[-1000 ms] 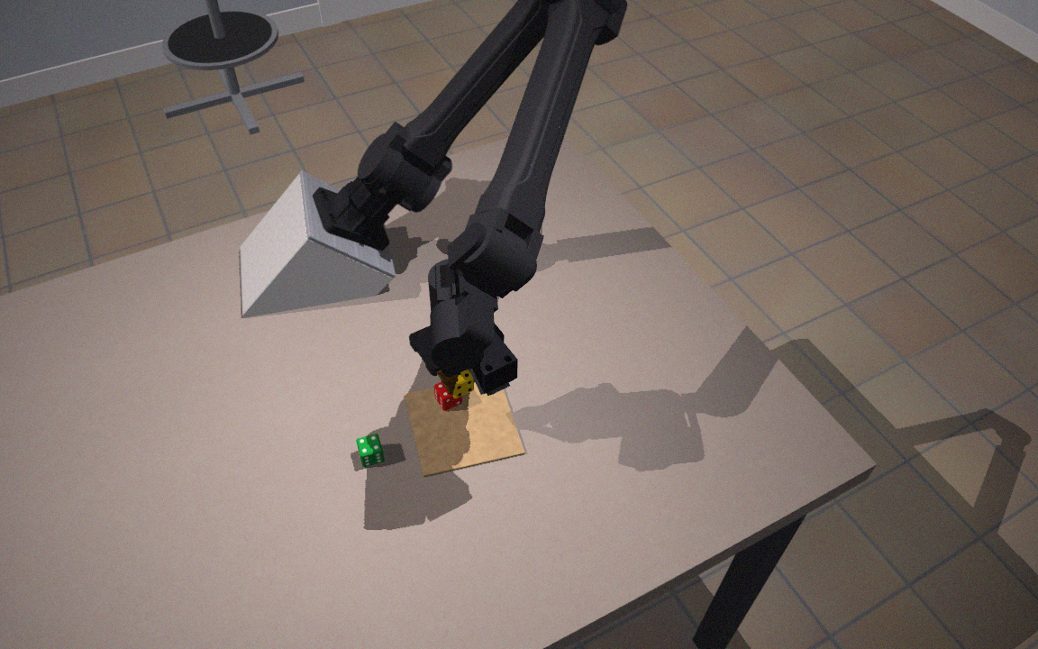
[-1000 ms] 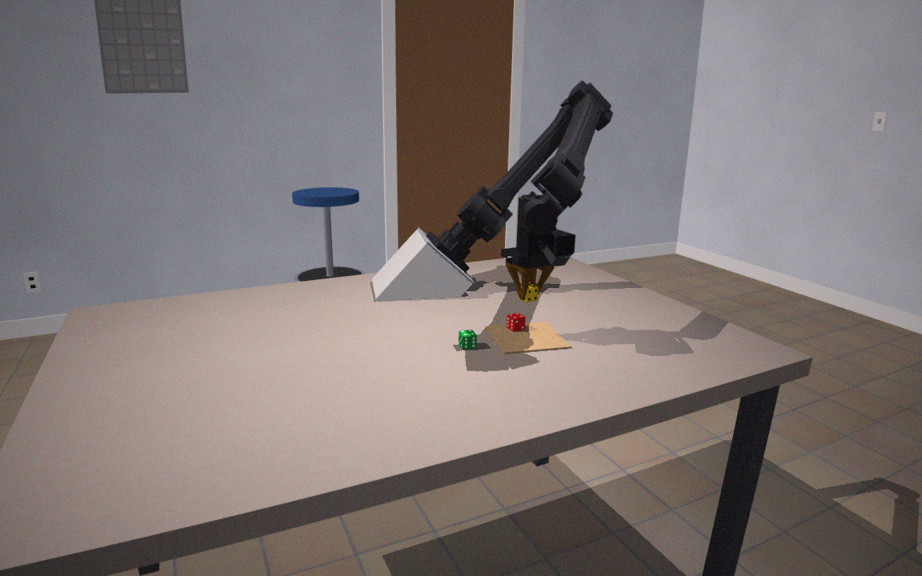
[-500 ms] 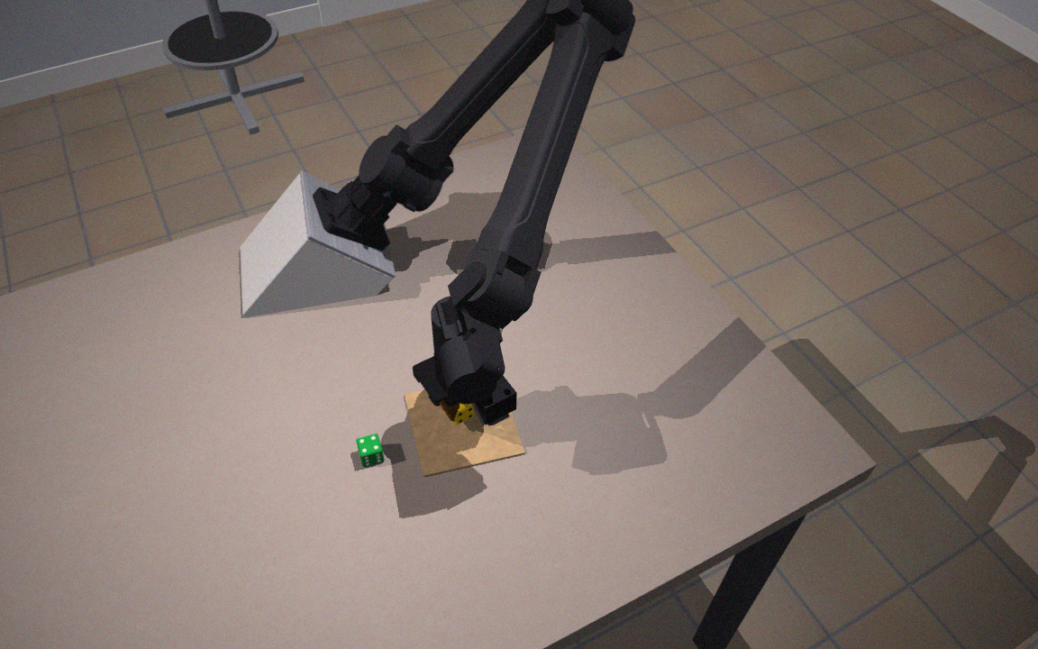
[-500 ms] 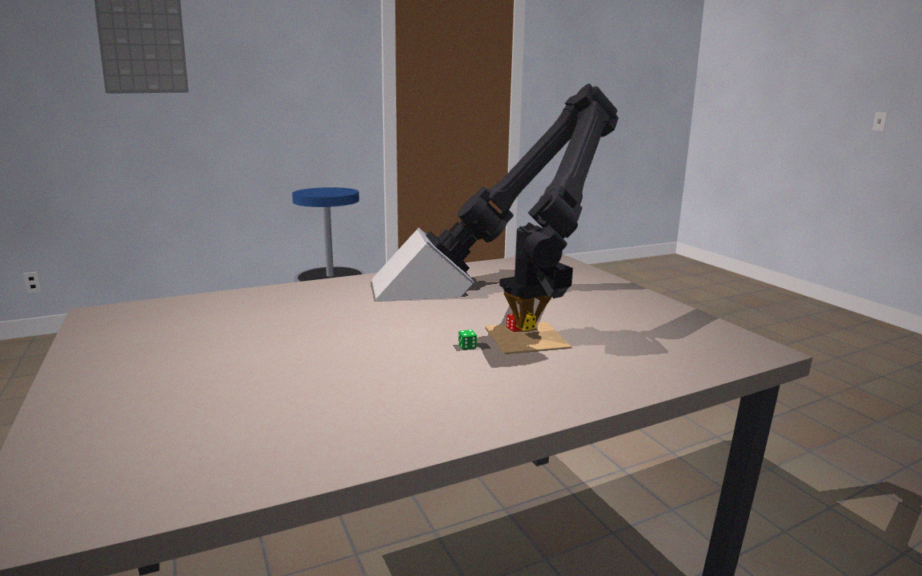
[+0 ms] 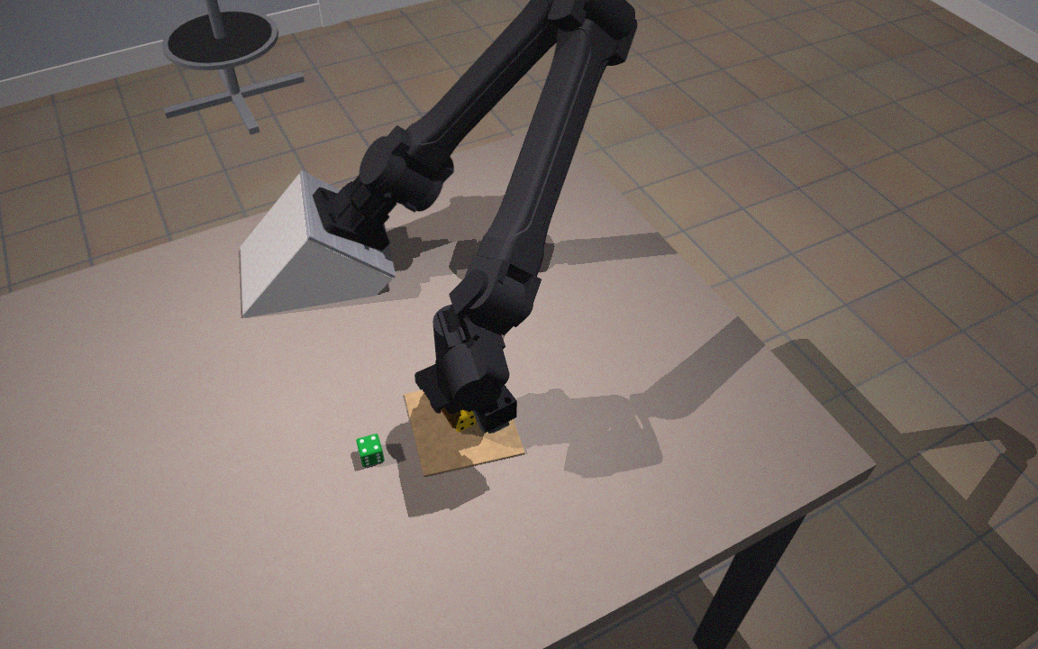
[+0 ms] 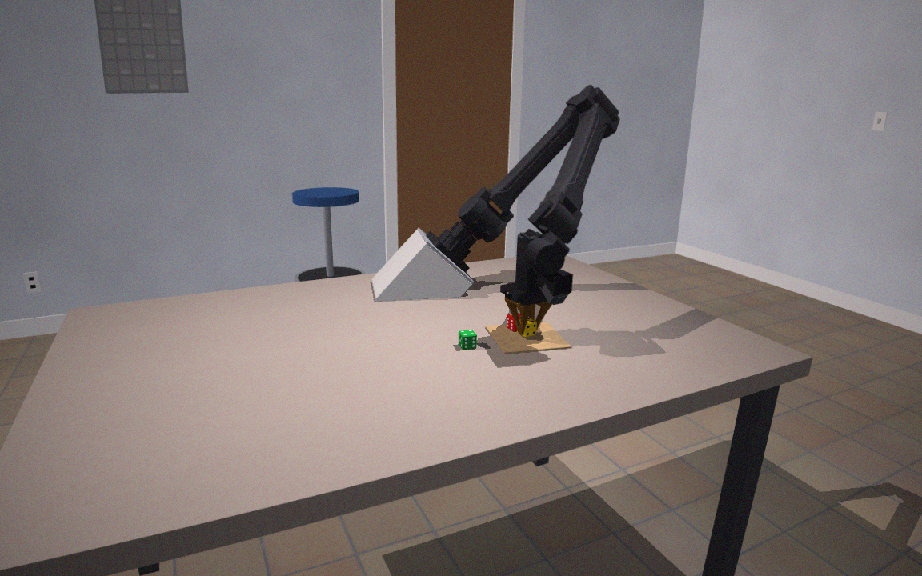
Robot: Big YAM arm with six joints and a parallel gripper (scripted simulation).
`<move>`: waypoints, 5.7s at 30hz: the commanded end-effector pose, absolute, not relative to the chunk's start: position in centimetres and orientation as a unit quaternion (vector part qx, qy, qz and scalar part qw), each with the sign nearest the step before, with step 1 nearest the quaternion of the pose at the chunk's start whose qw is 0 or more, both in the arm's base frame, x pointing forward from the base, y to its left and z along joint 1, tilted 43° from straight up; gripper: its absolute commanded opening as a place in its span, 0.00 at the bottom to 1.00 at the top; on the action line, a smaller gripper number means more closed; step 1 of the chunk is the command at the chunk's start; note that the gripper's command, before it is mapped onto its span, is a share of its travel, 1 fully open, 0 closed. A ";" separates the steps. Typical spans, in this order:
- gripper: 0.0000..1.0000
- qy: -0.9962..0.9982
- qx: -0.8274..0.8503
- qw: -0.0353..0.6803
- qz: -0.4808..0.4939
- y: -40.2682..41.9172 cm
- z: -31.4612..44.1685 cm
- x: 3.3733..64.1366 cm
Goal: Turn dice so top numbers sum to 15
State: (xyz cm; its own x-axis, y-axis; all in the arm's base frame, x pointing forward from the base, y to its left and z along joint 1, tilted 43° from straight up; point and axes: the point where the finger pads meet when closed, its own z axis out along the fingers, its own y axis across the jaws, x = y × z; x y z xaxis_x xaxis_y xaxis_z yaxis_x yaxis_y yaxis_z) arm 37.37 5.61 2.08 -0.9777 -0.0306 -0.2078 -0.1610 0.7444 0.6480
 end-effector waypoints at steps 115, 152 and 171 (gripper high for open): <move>0.26 0.929 -0.050 0.092 0.356 6.1 2.5 38.0; 0.26 0.929 -0.051 0.094 0.355 6.2 2.3 38.2; 0.26 0.929 -0.048 0.087 0.356 6.4 1.8 37.7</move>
State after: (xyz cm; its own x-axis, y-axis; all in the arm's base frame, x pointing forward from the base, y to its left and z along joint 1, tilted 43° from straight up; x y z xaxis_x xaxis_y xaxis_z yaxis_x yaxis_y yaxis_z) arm 37.40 5.95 2.03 -0.9789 -0.0266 -0.2027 -0.1547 0.7442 0.6498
